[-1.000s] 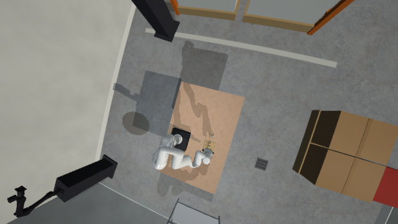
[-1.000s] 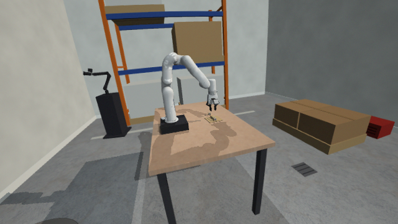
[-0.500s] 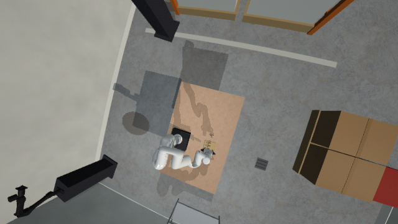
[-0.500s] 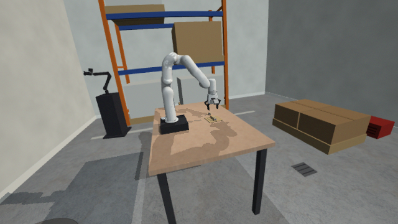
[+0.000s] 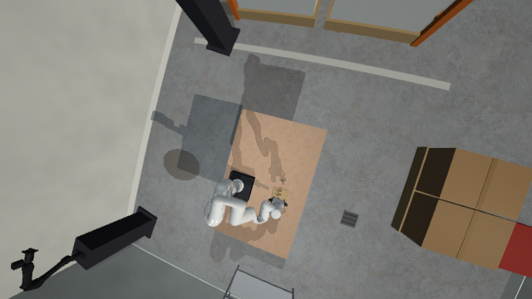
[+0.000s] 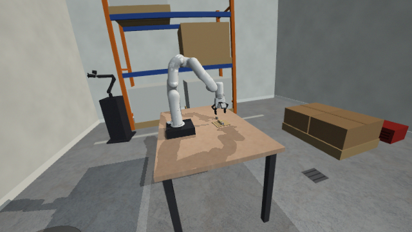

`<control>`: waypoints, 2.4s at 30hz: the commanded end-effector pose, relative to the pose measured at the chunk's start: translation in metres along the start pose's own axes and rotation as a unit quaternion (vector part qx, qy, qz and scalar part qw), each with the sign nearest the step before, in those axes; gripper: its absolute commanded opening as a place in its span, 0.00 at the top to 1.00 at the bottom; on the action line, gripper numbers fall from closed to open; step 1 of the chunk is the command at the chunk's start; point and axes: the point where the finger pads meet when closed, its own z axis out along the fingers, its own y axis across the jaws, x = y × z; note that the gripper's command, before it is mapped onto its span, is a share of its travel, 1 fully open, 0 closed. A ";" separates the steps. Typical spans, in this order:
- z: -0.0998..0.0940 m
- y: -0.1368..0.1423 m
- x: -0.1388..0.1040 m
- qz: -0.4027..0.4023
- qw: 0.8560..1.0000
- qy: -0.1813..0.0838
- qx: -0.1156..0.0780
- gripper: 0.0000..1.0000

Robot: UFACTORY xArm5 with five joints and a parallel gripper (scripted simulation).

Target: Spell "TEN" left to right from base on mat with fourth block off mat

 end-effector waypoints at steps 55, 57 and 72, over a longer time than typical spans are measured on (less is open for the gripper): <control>0.010 -0.001 -0.001 0.000 1.000 0.000 0.002 0.53; 0.013 -0.001 -0.001 0.000 1.000 0.000 0.002 0.53; 0.033 -0.001 -0.001 0.000 1.000 0.000 0.002 0.53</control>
